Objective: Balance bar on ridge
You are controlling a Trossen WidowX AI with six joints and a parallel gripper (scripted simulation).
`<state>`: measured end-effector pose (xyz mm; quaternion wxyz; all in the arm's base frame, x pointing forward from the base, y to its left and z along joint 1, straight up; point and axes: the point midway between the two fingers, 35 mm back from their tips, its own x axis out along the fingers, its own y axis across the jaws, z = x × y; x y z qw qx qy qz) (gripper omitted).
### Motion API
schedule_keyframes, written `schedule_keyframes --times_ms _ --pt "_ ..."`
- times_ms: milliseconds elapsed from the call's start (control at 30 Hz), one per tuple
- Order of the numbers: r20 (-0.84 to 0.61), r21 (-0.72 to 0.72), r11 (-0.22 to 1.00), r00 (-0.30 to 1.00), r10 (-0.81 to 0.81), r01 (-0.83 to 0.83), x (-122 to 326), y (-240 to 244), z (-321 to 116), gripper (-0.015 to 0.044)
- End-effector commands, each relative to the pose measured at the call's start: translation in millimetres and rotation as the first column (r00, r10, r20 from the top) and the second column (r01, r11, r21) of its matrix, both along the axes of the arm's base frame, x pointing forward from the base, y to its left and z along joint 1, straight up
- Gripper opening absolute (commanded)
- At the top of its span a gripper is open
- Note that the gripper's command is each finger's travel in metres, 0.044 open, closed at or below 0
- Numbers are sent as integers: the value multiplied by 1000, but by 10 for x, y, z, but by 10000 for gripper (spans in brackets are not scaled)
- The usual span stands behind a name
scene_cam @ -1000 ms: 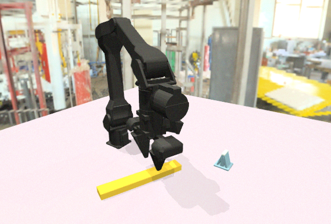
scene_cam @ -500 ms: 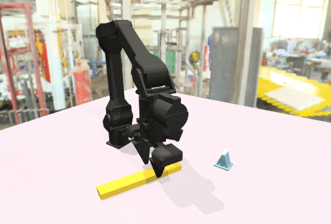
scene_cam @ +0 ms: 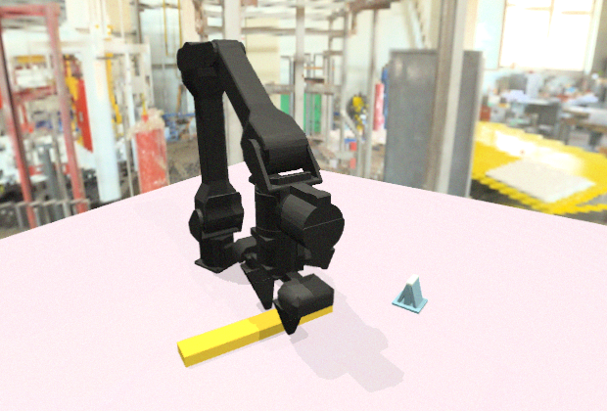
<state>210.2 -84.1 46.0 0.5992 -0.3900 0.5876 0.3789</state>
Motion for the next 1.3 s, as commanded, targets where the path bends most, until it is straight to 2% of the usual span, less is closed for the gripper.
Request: schedule_keyframes --times_ms 0,233,433,700,833,1267 --pt "-4 -3 1000 1000 4 -4 -9 -3 -13 315" --pt "-4 -3 1000 1000 4 -4 -9 -3 -13 315" --pt "-2 1 1000 1000 0 0 -7 3 -8 157" --pt "-2 1 1000 1000 0 0 -7 3 -8 104" --pt "-2 1 1000 1000 0 0 3 -2 52 0" --pt "-2 -1 1000 1000 2 -2 30 -15 378 0"
